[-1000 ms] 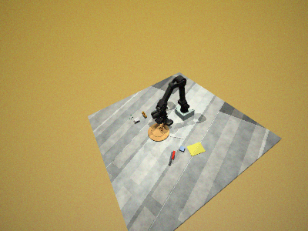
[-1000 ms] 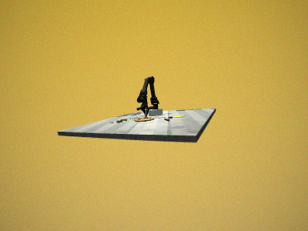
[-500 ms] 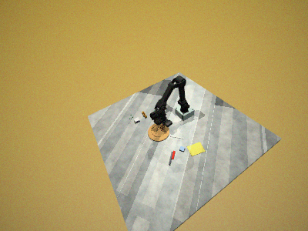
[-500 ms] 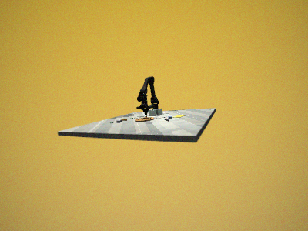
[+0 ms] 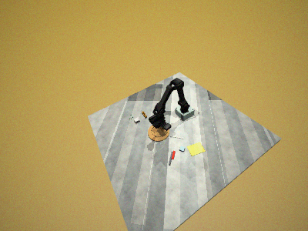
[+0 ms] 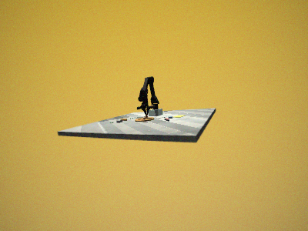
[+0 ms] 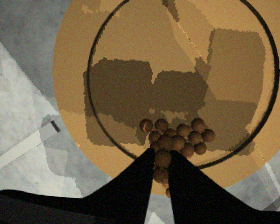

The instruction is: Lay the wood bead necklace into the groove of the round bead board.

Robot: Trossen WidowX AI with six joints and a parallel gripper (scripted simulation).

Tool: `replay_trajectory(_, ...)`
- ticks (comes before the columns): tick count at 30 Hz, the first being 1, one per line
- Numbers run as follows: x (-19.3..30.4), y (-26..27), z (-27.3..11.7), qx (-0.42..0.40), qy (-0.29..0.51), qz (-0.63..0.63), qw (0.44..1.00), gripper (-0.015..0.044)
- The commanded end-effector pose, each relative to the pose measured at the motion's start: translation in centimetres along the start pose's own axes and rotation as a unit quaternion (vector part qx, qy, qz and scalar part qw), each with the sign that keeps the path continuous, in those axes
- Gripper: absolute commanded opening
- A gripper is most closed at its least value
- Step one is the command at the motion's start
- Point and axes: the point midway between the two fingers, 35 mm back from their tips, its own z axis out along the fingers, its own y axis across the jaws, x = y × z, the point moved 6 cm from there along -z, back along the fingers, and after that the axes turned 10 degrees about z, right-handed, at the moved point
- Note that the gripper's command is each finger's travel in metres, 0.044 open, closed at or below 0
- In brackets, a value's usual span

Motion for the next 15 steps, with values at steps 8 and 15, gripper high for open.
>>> replay_trajectory(8, -0.3, 0.2, 1.3, -0.001, -0.001, 0.002, 1.000, 0.0000)
replay_trajectory(15, -0.3, 0.2, 2.1, -0.001, -0.001, 0.002, 1.000, 0.0000)
